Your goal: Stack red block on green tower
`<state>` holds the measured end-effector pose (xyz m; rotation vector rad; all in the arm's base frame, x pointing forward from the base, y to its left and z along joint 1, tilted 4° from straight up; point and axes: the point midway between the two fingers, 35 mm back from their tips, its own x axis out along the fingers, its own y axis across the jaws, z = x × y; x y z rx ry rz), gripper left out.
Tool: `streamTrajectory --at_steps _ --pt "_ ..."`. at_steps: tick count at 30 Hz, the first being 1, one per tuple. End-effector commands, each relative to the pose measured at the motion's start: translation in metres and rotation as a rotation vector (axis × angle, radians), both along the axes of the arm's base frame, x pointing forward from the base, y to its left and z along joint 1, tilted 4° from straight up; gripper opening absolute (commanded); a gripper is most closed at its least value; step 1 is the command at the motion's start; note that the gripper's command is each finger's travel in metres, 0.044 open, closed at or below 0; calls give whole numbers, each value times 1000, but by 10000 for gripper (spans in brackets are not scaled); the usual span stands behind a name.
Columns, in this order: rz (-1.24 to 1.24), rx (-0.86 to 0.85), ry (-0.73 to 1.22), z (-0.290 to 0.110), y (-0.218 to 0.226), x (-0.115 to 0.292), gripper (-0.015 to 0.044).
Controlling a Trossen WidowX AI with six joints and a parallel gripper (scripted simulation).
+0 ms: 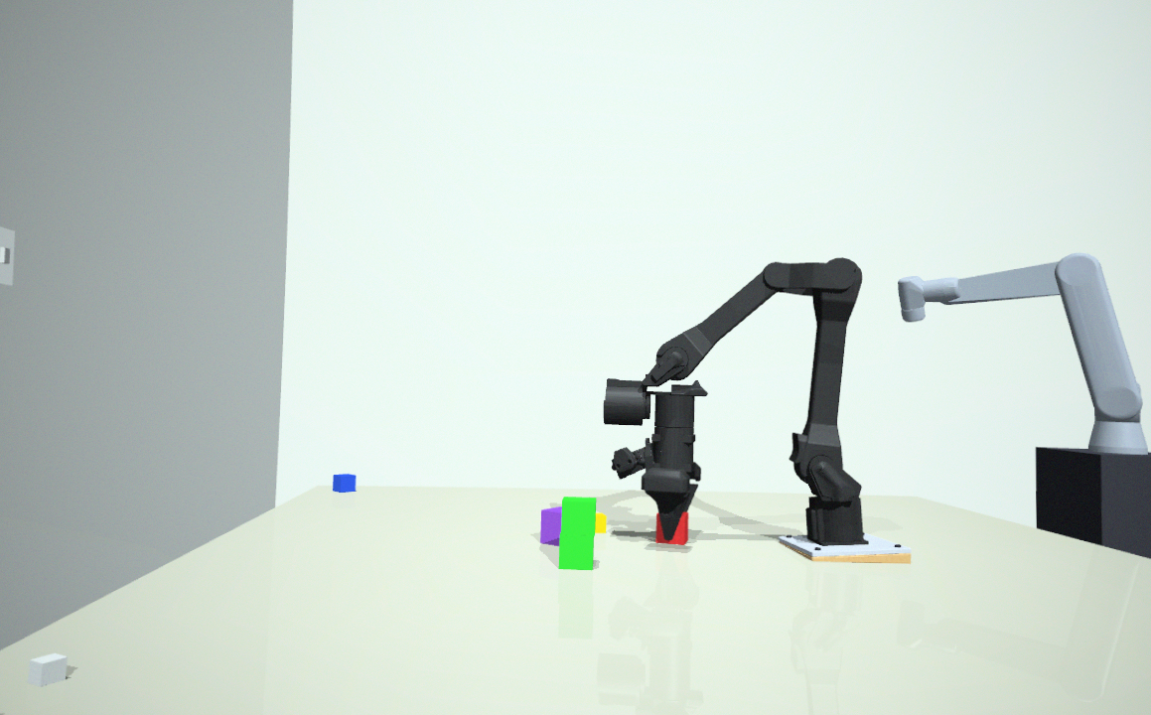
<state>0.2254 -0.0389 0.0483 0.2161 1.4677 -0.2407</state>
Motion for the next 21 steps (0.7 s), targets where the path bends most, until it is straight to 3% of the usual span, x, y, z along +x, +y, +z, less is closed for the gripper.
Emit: streamTrajectory --at_steps 1,3,10,15,21 --pt "-2 -3 3 0 -1 -1 230" --pt "-2 -3 3 0 -1 -1 177" --pt "-2 -3 3 0 -1 -1 131" --pt "-2 -3 3 12 0 -1 0" --pt "-2 -3 3 40 1 -3 0"
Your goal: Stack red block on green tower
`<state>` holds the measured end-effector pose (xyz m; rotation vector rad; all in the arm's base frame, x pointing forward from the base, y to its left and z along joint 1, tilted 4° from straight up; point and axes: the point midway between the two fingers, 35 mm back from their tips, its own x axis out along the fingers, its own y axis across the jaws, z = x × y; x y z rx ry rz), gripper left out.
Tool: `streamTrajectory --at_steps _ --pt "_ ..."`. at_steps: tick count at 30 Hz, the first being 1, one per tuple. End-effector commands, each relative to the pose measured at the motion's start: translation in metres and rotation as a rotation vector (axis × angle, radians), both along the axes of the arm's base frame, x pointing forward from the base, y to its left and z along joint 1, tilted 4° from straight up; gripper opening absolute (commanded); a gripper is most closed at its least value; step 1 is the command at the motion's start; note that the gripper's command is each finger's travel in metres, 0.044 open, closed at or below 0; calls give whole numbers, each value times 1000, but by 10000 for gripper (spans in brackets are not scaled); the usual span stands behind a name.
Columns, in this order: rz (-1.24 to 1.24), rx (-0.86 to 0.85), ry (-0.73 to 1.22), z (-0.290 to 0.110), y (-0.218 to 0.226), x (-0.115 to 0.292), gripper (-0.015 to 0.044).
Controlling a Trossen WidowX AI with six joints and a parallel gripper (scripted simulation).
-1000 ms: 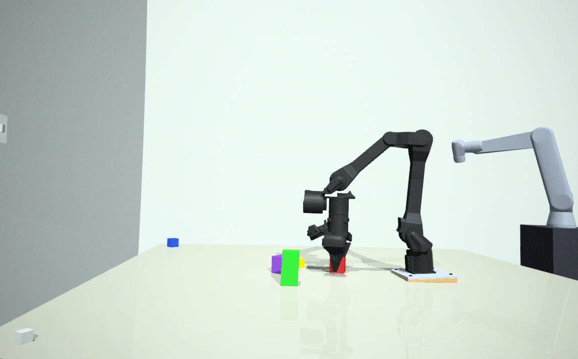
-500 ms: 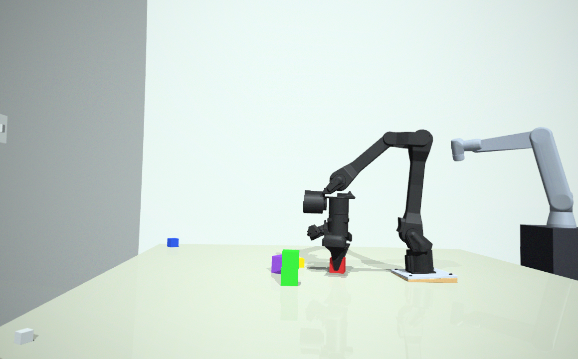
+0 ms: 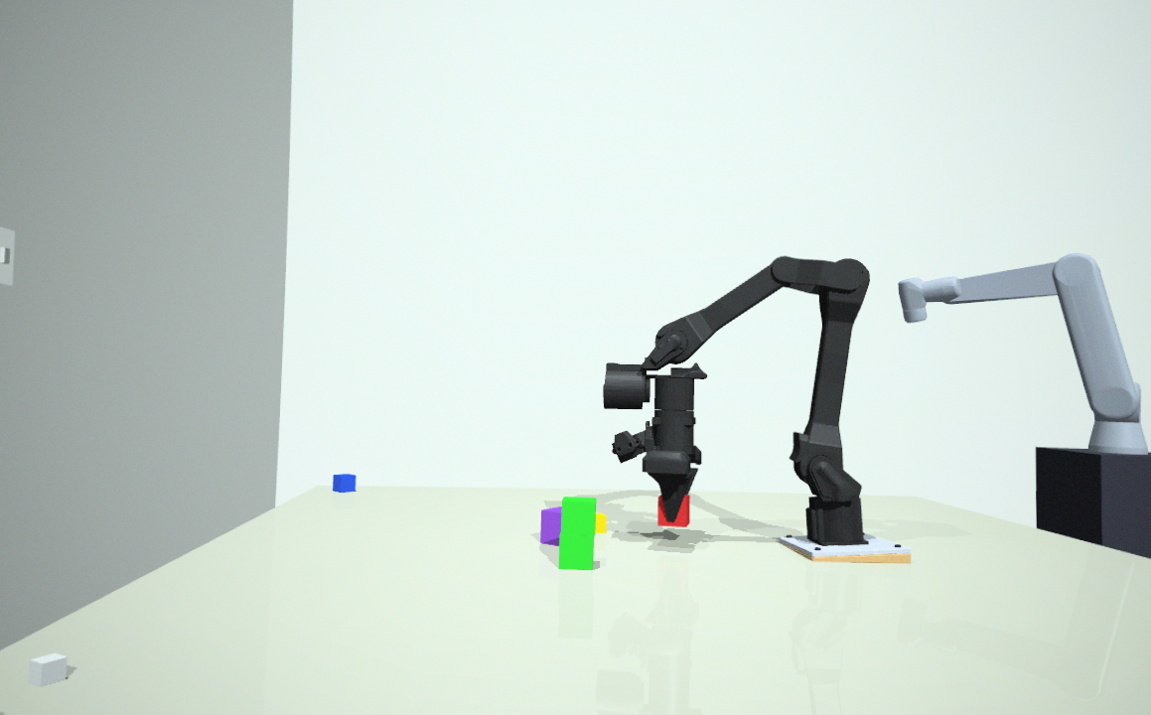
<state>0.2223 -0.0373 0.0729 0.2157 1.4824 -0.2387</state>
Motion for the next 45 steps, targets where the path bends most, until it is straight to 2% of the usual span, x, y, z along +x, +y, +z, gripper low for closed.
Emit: streamTrajectory --at_steps 1,17,26,45 --pt "-4 -6 -11 19 0 0 0" --pt "-4 -6 -11 90 2 -6 0" --pt "-4 -6 -11 94 3 -5 0" --pt "-4 1 -16 111 60 69 0"
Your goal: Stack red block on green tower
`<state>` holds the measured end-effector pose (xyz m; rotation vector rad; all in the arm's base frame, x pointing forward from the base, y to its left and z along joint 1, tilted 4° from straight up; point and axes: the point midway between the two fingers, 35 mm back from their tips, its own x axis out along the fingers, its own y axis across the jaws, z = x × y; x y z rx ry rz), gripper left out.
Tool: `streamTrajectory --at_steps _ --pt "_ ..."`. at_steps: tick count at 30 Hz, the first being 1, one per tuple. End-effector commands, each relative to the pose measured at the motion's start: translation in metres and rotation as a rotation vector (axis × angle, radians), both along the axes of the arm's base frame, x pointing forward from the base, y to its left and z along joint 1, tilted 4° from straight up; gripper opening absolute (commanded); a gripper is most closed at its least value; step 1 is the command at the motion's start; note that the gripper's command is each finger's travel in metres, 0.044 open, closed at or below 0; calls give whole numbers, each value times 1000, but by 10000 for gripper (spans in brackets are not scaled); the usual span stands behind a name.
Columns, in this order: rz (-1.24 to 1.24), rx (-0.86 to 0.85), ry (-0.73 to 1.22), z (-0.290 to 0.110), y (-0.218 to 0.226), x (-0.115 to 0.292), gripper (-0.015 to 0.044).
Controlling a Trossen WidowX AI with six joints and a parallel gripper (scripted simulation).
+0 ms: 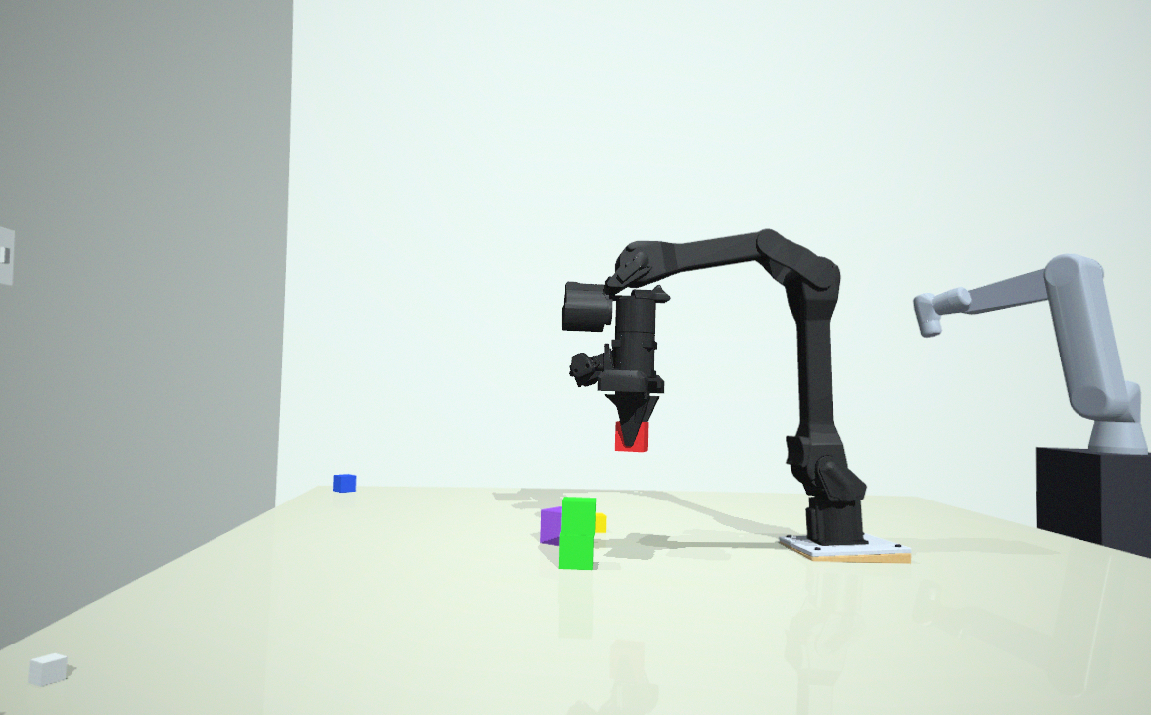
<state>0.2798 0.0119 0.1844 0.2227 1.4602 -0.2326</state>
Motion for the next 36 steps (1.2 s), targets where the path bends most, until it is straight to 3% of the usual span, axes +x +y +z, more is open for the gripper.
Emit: streamTrajectory --at_steps 1,25,36 --pt "-3 -3 7 0 15 15 0" --pt "-1 7 0 -7 127 77 0" --pt "-3 7 0 -17 128 76 0"
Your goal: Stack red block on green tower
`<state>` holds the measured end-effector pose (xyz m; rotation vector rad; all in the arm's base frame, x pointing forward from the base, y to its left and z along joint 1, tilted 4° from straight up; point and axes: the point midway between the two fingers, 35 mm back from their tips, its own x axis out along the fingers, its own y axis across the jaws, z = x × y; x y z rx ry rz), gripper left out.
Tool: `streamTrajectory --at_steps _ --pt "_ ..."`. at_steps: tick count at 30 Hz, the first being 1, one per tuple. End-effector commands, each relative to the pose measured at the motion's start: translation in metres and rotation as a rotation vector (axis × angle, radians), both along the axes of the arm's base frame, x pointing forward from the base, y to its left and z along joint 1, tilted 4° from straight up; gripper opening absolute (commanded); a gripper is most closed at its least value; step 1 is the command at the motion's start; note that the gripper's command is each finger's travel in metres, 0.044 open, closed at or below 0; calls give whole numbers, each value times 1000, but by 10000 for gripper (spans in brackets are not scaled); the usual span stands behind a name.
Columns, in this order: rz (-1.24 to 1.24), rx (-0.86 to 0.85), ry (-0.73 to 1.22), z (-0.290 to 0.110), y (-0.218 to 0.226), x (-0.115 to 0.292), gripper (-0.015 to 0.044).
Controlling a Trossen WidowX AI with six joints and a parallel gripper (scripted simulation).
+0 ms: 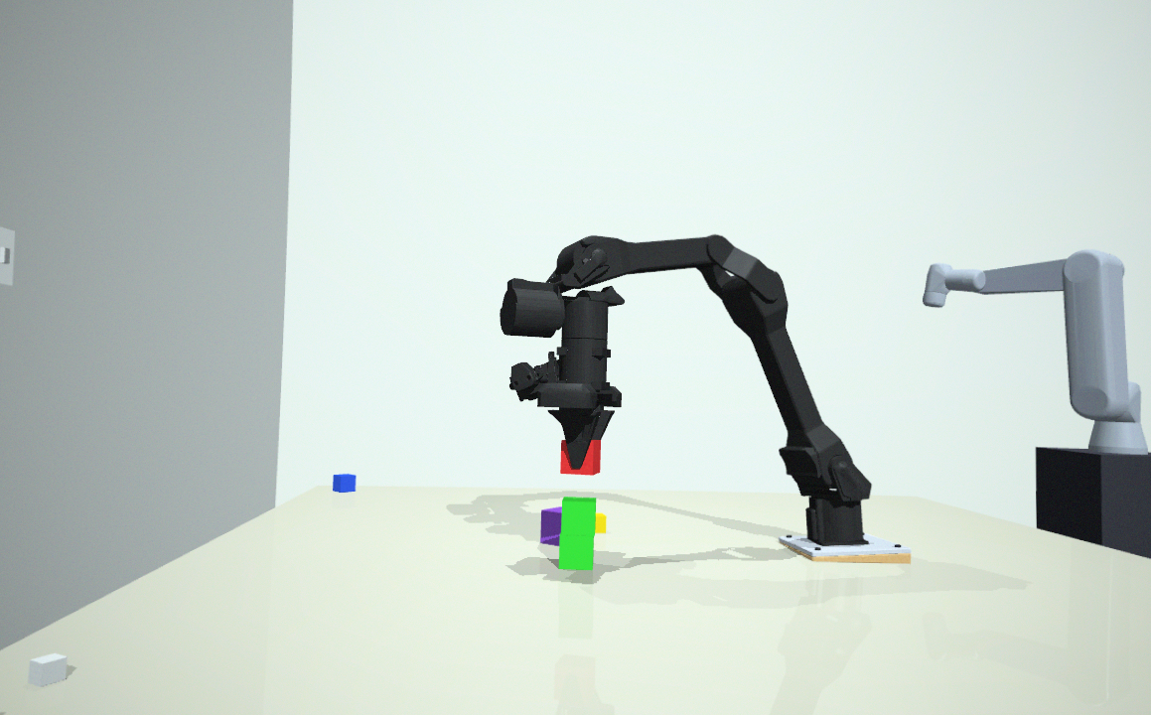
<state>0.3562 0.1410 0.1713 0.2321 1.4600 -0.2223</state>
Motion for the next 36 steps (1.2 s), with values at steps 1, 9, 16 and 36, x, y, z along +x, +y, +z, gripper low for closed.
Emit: streamTrajectory --at_steps 1,9,16,36 --pt "-4 -5 2 -6 -1 -1 0" --pt "-4 -5 2 -30 -1 2 0" --pt "-4 -6 2 -31 -1 2 0" --pt "-4 -6 2 -33 -1 2 0"
